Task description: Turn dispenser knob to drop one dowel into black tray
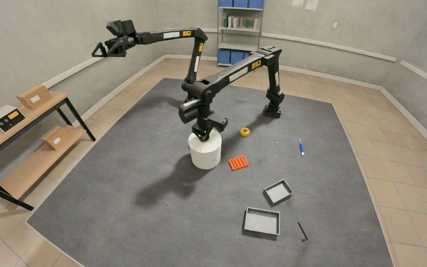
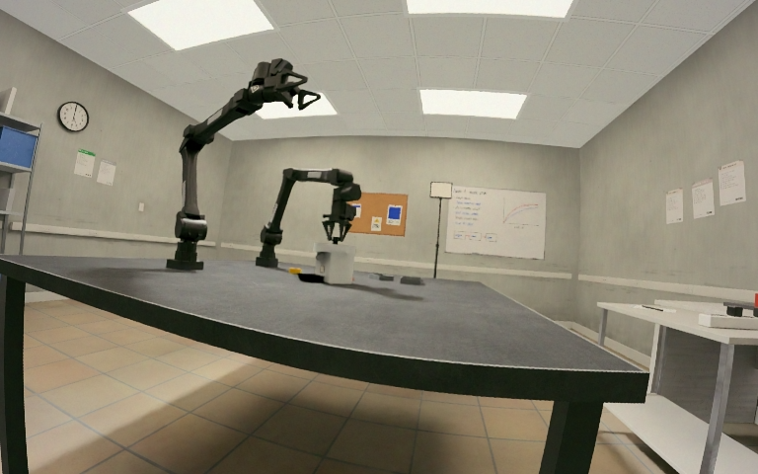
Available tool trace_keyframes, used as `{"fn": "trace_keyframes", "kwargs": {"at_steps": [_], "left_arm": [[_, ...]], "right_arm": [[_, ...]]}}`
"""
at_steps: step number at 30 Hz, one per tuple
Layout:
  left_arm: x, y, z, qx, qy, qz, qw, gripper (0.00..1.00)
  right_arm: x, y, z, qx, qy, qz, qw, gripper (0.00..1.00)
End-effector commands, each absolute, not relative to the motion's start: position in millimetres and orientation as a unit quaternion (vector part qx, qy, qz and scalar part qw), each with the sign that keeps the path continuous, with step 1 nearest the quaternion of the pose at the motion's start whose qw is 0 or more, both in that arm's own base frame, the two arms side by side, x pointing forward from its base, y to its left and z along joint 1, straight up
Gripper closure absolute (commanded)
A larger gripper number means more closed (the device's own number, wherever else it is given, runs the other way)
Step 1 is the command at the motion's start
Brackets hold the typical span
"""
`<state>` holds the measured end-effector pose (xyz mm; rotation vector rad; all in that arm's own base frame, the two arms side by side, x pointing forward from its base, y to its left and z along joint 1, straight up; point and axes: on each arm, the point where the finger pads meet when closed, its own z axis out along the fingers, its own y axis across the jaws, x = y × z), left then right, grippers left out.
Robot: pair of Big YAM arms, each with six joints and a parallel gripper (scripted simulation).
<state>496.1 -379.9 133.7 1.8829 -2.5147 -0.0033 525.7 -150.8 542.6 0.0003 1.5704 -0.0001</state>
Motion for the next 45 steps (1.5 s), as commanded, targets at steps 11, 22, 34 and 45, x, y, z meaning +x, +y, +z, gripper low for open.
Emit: {"fn": "trace_keyframes", "kwargs": {"at_steps": [11, 22, 34, 45], "left_arm": [[502, -380, 115, 0.608, -0.793, -0.015, 0.004, 0.31], [502, -380, 115, 0.608, -0.793, -0.015, 0.004, 0.31], [511, -387, 163, 0.609, -0.793, 0.005, -0.001, 0.31], [507, -384, 217, 0.608, -0.793, 0.029, -0.008, 0.31]], "right_arm": [[520, -141, 551, -0.012, 0.703, -0.003, 0.711, 0.0], [520, -141, 551, -0.012, 0.703, -0.003, 0.711, 0.0], [520, -141, 551, -0.012, 0.703, -0.003, 0.711, 0.0], [520, -141, 551, -0.012, 0.703, -0.003, 0.711, 0.0]]}}
